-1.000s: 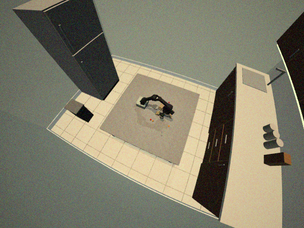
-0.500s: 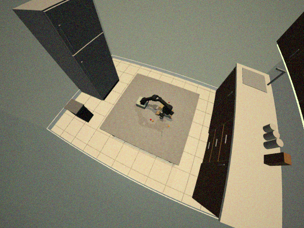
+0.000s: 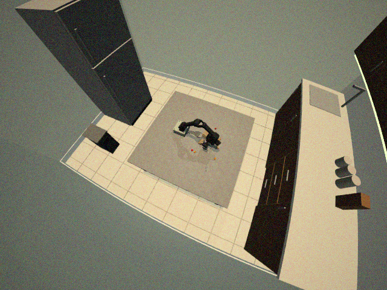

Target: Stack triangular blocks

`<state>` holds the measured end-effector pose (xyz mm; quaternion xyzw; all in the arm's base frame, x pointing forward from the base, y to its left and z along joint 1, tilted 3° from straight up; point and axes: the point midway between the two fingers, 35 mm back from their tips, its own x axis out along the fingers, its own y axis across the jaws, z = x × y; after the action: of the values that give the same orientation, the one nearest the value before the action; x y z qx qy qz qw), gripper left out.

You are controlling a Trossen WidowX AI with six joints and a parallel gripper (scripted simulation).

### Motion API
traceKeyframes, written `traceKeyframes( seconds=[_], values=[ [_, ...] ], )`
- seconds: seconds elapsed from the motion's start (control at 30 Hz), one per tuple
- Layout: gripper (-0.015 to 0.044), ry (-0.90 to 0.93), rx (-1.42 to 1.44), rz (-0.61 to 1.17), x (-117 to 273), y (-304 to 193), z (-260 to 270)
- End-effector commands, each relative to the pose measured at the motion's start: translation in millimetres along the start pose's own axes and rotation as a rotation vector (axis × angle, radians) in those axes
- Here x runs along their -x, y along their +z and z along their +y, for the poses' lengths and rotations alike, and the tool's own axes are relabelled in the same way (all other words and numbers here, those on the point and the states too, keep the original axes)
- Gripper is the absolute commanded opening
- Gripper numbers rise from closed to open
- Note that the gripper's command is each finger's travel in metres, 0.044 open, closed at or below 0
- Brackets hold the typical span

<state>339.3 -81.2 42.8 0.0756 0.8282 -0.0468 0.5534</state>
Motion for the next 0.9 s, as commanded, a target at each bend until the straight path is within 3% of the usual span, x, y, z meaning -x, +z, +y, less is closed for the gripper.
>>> traceKeyframes(
  seconds=[0.0, 0.87],
  values=[
    [0.0440, 0.001, 0.005, 0.019, -10.0, 0.4, -0.3],
    [0.0440, 0.000, 0.006, 0.078, -52.4, -4.2, -1.8]
  ],
)
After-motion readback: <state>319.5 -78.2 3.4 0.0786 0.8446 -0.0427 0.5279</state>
